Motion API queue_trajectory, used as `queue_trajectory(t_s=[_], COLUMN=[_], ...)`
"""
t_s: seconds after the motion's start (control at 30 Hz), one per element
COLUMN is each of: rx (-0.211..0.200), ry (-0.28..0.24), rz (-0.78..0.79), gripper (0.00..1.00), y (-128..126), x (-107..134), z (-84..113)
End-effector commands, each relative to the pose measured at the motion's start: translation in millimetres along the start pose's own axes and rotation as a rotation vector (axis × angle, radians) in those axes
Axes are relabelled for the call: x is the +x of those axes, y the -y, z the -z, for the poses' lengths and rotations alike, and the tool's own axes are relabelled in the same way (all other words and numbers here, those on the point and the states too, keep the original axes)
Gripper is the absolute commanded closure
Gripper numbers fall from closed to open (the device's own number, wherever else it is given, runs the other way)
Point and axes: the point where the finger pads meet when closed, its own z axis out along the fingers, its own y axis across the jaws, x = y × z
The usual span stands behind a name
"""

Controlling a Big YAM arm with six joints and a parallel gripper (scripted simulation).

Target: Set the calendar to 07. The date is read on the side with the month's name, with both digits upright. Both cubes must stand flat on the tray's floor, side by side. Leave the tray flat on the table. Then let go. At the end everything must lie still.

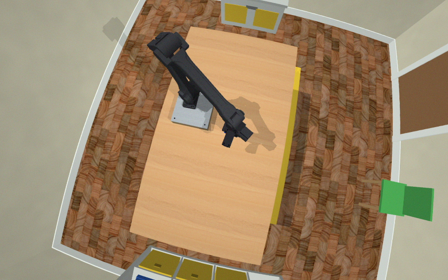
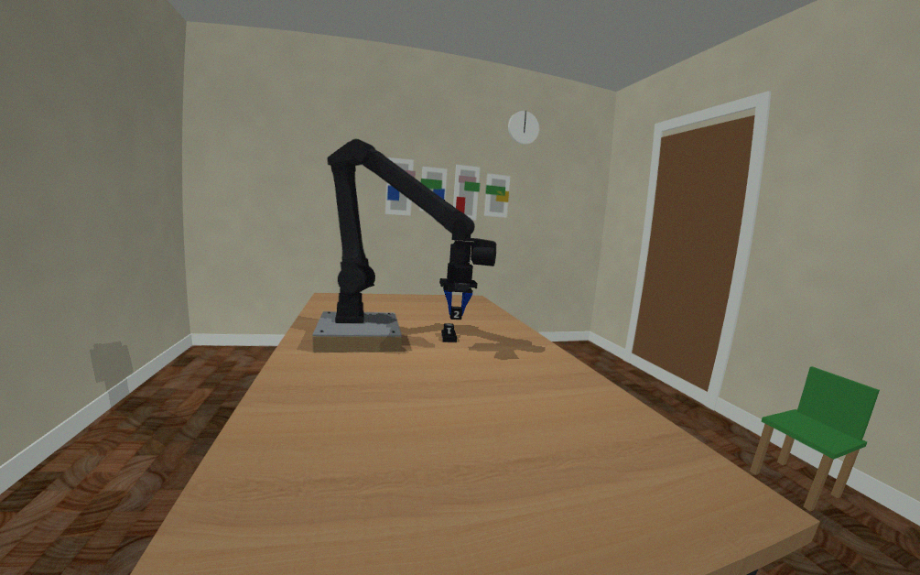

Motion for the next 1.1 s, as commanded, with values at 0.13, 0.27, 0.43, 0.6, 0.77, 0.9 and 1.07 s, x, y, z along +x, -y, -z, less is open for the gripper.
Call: queue_trajectory(t_s=[0.13, 0.27, 0.43, 0.6, 0.77, 0.9, 1.07], rx=[-0.018, -0.018, -0.057, -0.046, -0.048, -0.022, -0.011], ry=[0.009, 0.008, 0.012, 0.009, 0.008, 0.006, 0.005], rz=[0.001, 0.002, -0.021, -0.017, -0.008, -0.009, -0.009], gripper=[0.72, 0.72, 0.72, 0.72, 0.72, 0.72, 0.72], y=[-3, 4, -13, -14, -14, -4, 1], x=[41, 89, 87, 88, 91, 90, 91], z=[13.9, 18.4, 32.1, 27.1, 26.9, 11.2, 3.0])
